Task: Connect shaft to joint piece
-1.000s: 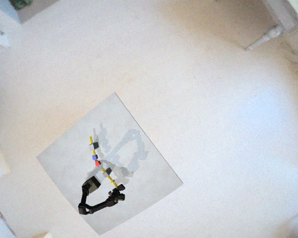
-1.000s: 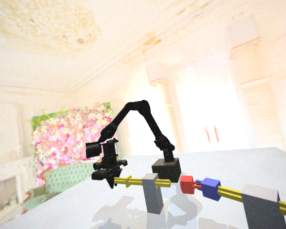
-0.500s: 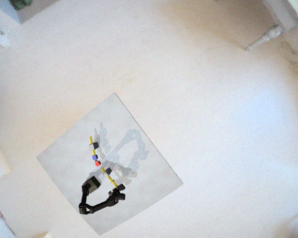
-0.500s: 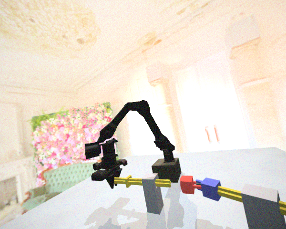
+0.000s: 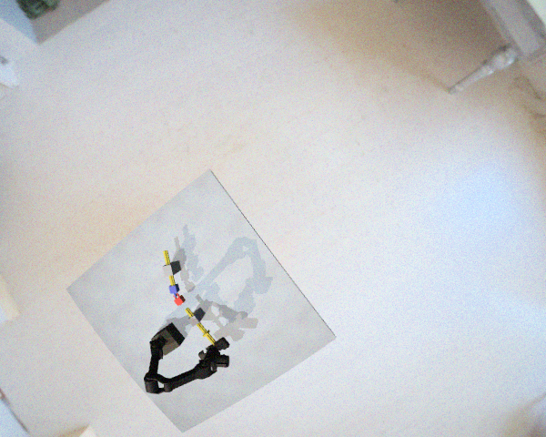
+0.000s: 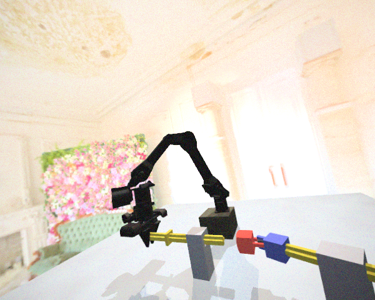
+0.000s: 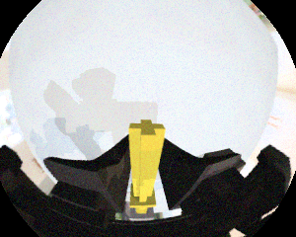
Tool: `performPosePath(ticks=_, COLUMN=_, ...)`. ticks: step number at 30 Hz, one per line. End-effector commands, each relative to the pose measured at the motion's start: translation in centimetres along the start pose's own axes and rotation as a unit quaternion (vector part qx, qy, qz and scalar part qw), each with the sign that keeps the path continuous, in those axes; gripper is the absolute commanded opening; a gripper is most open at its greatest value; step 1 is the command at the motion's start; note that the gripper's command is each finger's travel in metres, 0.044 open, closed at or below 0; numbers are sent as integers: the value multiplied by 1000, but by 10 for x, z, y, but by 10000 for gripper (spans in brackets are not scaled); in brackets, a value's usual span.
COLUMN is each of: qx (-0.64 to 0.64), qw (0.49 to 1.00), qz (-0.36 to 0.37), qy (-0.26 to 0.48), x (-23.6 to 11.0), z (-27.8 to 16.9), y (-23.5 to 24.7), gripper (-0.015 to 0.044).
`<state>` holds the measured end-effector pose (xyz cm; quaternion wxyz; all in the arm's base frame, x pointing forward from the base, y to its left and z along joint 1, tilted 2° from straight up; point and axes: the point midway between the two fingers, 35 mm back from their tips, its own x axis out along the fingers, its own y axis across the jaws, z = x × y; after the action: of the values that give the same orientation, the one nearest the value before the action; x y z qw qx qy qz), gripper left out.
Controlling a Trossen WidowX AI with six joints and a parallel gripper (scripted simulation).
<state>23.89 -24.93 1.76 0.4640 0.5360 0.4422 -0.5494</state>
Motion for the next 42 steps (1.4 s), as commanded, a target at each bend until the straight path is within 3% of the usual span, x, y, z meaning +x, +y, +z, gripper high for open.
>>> performPosePath(ticks=1, qx=1, qw=1000, qz=-2, qy=0, x=1, z=-5, y=0, gripper=0)
performPosePath(ticks=42, qx=3, qw=1000, qz=-8, qy=4, x=2, z=-67, y=1, gripper=0)
